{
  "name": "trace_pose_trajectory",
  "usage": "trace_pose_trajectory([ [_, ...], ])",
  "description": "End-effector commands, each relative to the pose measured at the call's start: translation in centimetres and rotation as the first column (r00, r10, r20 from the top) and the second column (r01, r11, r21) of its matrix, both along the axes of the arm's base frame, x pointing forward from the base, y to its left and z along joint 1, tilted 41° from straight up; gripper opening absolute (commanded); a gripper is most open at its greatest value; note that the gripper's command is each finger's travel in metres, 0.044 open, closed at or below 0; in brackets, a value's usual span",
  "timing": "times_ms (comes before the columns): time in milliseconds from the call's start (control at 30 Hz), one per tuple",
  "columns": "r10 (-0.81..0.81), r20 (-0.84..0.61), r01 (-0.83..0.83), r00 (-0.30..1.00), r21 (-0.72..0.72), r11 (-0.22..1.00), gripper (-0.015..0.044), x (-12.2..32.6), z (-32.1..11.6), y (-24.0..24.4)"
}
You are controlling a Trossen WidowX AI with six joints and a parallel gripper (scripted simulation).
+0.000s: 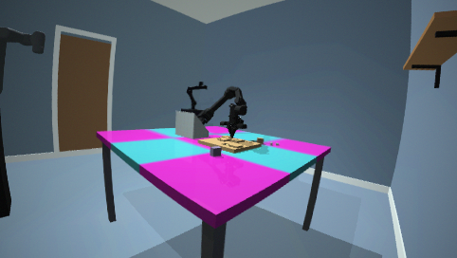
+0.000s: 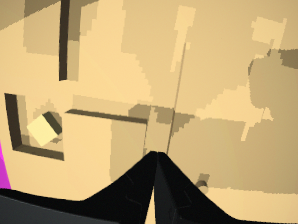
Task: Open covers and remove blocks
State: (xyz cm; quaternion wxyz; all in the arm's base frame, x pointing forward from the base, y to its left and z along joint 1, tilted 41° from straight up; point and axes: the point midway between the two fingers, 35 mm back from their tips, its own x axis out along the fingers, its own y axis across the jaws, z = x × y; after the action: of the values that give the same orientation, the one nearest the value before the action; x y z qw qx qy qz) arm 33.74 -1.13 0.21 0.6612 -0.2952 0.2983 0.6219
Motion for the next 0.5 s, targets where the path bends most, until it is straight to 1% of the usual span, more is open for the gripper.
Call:
trace_pose_trajectory([
  [0, -0.004, -0.004, 0.004, 1.000, 0.005, 1.000, 0.0000, -0.05, -0.32, 0.35],
  [467, -0.003, -0.004, 0.003, 1.000, 0.007, 1.000, 0.0000, -0.11, -1.24, 1.20],
])
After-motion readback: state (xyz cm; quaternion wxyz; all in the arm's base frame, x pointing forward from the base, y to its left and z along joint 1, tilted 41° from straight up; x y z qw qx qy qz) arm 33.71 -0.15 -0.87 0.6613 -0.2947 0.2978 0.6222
